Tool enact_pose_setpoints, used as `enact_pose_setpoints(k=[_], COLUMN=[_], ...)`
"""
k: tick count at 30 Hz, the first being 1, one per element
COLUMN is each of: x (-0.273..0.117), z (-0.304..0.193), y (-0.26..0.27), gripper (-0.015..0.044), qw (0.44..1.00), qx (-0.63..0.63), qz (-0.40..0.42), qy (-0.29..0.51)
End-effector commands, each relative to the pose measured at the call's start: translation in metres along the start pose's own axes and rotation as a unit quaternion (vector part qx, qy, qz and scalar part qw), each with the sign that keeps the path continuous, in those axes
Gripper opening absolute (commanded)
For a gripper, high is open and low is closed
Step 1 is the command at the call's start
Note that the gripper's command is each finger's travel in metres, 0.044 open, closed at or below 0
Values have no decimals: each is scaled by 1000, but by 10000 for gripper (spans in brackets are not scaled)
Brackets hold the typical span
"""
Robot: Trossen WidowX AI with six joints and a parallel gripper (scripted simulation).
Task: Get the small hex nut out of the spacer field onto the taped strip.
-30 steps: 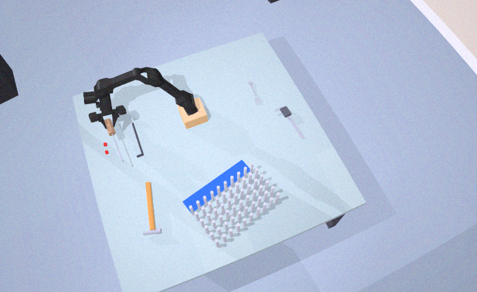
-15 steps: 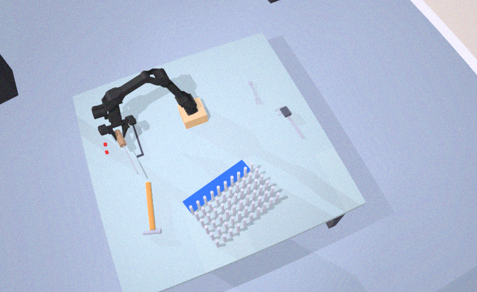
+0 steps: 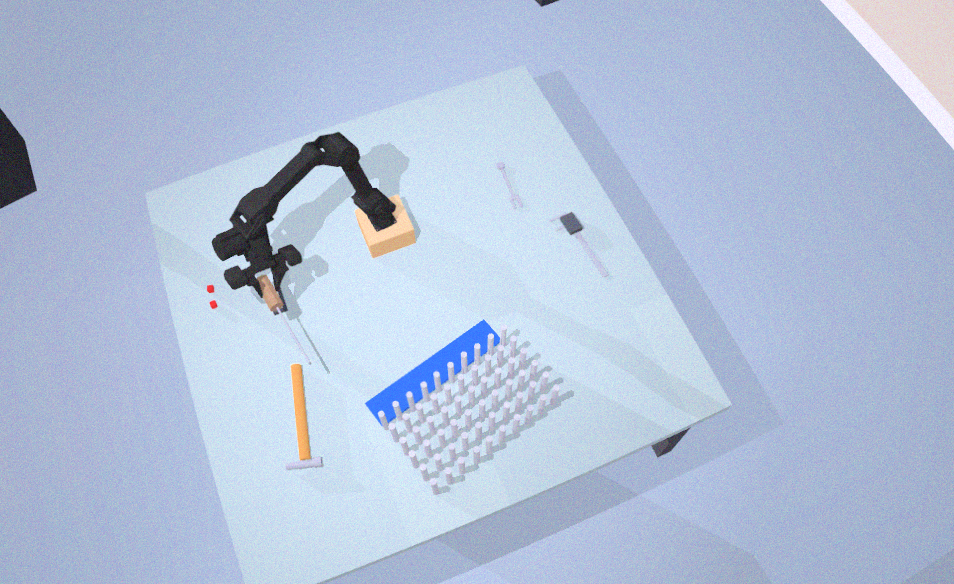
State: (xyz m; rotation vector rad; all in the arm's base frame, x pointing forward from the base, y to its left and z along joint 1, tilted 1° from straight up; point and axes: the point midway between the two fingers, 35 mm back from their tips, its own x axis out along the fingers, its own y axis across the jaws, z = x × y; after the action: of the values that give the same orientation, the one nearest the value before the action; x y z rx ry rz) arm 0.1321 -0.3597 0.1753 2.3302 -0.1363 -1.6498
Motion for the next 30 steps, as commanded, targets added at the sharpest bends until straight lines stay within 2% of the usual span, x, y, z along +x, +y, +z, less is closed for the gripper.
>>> enact_pose_setpoints(k=[1, 16, 30], x=[1, 7, 8], z=[-23, -87, -128], y=[-14, -74, -138], gripper=[0, 0, 0], qw=[1000, 1000, 999], qx=[-3, -15, -23], qz=[2, -1, -1], qy=[1, 9, 26])
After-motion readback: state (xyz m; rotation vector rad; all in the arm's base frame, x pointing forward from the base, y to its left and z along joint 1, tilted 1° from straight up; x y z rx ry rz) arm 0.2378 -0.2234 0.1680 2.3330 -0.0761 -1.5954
